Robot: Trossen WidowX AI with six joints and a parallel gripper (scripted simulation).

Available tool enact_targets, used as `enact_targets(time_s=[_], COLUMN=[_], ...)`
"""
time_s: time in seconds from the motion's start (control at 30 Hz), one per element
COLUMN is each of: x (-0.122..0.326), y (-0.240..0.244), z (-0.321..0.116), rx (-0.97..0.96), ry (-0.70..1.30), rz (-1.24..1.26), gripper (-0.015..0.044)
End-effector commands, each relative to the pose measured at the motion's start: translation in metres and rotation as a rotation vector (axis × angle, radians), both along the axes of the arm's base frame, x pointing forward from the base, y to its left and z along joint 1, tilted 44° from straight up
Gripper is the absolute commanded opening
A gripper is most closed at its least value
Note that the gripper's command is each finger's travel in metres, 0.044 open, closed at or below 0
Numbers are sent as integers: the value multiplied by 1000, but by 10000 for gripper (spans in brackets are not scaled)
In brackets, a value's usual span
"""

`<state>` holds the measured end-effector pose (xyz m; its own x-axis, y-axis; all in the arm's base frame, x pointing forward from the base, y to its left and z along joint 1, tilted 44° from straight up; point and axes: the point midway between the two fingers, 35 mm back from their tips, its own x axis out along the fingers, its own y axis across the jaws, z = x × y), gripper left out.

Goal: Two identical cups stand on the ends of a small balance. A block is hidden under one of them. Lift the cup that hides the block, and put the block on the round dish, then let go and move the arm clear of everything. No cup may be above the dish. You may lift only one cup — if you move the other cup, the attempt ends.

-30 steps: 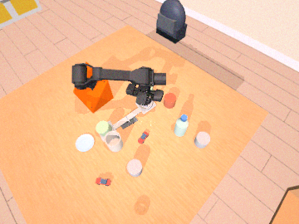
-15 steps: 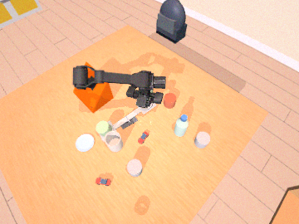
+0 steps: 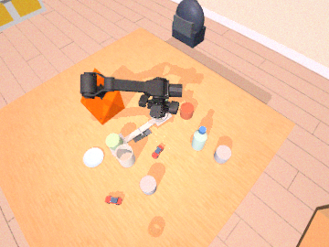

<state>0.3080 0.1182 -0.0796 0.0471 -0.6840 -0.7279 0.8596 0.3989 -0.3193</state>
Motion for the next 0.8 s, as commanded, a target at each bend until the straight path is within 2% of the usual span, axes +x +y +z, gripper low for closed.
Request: enact_targets(time_s=[0.0, 0.43, 0.77], x=[3, -4, 6], y=[16, 63, 47], z=[13, 65, 78], rx=[9, 10, 31], ry=[-10, -9, -1], rz=[1, 1, 5], gripper=[0, 0, 0])
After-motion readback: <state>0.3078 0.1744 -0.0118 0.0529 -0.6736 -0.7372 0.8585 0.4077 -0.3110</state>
